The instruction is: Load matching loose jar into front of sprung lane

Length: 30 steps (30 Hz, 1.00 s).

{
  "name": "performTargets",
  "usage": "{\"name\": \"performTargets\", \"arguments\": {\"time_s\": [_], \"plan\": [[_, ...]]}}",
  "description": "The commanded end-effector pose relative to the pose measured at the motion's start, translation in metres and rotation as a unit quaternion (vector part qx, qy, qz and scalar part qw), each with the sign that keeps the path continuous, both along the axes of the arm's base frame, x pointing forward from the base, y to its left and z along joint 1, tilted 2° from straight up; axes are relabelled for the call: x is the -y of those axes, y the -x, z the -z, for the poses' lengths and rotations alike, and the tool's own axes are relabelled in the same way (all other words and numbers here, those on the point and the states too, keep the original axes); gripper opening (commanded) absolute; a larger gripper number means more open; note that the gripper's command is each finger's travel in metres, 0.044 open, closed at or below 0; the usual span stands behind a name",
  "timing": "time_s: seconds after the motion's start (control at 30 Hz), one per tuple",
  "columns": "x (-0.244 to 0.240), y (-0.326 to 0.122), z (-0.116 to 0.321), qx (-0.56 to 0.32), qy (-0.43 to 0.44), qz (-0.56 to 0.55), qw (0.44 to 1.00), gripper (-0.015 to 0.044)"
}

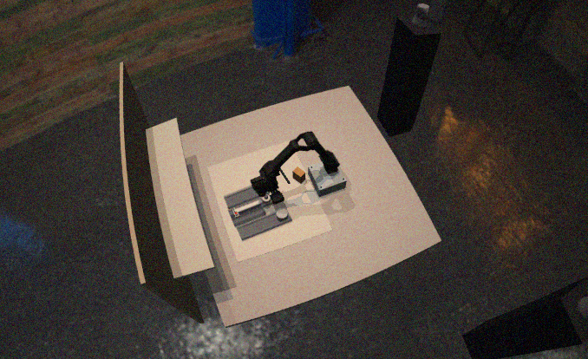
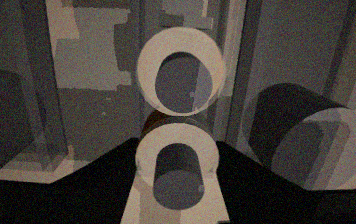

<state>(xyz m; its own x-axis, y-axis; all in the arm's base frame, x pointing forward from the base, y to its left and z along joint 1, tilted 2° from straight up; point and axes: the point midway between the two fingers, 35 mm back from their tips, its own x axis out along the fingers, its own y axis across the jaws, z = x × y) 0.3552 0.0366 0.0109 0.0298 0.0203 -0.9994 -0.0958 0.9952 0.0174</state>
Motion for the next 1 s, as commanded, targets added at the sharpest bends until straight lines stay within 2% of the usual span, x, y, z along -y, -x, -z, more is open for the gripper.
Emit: {"name": "performTargets", "arguments": {"time_s": [0.0, 0.97], "plan": [[-0.0013, -0.0045, 0.0008, 0.010, -0.003, 0.000, 1.000, 0.0000], [-0.0014, -0.0032, 0.0093, 0.010, -0.003, 0.000, 1.000, 0.0000]]}}
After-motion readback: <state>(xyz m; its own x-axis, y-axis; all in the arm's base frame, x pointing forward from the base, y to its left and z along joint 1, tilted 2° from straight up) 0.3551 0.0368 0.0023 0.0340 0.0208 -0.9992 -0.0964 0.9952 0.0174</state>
